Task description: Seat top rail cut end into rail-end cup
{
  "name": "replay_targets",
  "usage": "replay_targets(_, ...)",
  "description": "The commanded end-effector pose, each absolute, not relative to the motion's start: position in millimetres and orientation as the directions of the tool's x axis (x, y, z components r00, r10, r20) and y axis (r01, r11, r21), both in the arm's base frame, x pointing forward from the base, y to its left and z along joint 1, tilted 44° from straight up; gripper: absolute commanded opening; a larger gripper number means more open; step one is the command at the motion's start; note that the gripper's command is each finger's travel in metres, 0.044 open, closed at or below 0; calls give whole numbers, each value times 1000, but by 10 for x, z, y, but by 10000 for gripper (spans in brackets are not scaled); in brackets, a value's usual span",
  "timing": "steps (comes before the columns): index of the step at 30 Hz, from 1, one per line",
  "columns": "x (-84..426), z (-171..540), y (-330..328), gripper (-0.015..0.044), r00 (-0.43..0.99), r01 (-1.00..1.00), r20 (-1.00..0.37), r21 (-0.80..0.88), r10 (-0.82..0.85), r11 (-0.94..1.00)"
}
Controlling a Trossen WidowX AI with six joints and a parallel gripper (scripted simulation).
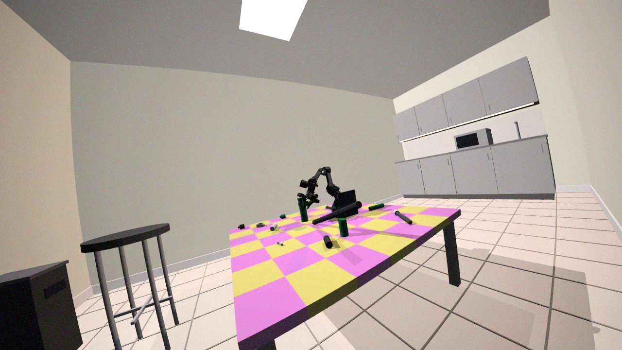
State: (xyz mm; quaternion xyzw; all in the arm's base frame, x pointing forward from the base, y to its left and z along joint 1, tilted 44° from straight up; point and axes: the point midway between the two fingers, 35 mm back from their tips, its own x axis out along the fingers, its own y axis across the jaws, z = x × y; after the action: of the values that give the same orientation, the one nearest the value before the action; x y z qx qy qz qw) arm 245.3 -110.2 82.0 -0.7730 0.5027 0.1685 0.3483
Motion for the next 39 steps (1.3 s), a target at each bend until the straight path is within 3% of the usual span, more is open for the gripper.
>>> replay_targets(1, 2453, 819, -1102, 0, 437, -895, -611, -369, -660, -251)
replay_targets(7, 2453, 819, -1102, 0, 437, -895, -611, -369, -660, -251)
replay_targets(24, 2480, 808, -958, 440, 435, -896, -618, -369, -655, -247)
replay_targets(39, 2516, 820, -551, 440, 442, -893, -614, -373, -654, -253)
